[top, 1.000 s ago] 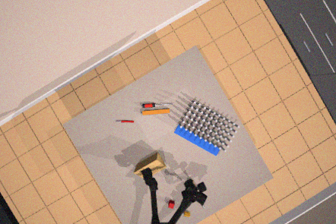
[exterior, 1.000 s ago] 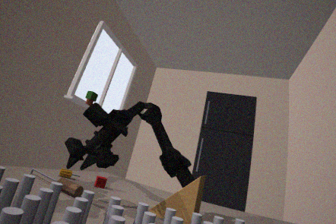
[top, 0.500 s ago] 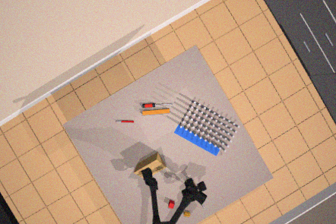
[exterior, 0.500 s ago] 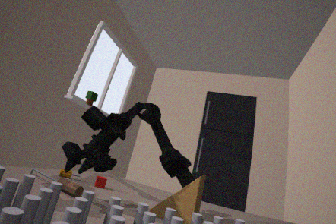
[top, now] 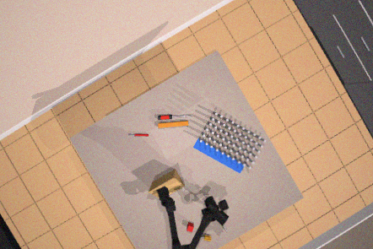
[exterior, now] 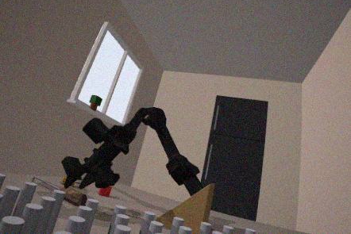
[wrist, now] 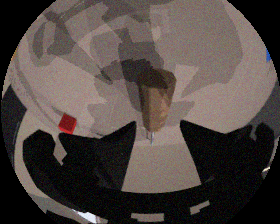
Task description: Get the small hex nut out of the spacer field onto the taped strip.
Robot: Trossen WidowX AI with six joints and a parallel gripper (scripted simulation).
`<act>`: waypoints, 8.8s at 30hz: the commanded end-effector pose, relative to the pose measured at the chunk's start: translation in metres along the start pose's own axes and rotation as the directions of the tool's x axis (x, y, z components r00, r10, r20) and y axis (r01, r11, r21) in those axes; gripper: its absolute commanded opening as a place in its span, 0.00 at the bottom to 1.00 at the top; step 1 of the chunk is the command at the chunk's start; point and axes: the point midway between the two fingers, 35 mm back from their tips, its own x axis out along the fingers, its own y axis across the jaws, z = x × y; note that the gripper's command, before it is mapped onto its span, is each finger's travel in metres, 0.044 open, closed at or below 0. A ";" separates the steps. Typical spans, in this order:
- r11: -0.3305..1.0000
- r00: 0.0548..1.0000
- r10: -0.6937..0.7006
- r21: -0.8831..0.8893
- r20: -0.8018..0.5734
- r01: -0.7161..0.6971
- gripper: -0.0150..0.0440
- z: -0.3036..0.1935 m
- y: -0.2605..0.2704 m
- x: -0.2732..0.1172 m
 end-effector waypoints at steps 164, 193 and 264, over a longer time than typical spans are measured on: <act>-0.656 0.820 -0.310 0.516 0.481 -0.551 0.25 0.040 -0.010 -0.188; -0.917 0.670 -0.393 -0.326 0.630 -0.230 0.25 0.080 -0.007 -0.221; -0.590 0.503 -0.444 -0.665 0.741 0.458 0.25 0.201 0.004 -0.123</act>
